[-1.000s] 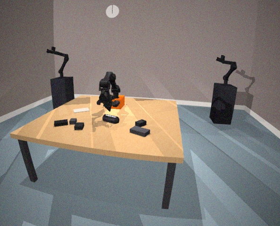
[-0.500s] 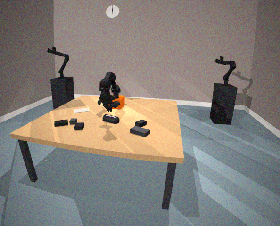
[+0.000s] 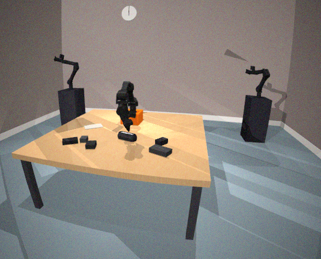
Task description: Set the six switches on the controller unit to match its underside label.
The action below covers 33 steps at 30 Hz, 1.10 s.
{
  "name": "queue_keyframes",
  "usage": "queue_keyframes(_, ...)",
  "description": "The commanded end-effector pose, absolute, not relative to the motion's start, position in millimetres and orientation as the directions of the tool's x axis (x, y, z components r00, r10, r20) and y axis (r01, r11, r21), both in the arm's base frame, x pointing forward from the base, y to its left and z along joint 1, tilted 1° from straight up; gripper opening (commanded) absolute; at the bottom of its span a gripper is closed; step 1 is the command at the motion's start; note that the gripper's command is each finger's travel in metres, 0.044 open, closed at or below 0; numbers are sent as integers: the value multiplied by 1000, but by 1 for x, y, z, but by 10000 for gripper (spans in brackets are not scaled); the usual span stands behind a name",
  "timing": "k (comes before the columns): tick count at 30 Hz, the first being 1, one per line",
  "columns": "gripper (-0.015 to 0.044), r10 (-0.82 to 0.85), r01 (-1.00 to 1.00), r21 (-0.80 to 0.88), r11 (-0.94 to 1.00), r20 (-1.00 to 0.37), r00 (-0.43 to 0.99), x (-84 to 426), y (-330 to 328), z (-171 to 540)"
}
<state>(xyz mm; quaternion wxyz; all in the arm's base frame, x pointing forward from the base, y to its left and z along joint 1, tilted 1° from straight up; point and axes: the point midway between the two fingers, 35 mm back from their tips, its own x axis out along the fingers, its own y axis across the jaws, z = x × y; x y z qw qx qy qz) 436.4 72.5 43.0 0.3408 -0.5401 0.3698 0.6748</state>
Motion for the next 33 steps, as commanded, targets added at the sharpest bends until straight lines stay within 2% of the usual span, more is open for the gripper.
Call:
queue_keyframes(1,440,46,-986,158,-61,-986,-161,434,77,41)
queue_keyframes(9,440,36,-883,132,451,-991,-129,433,83,40)
queue_keyframes(18,440,26,-482,69,874,-995,-94,432,90,38)
queue_keyframes(25,440,20,-94,27,995,-997,-68,430,94,36)
queue_keyframes(33,440,15,294,2,956,-999,-43,428,99,35)
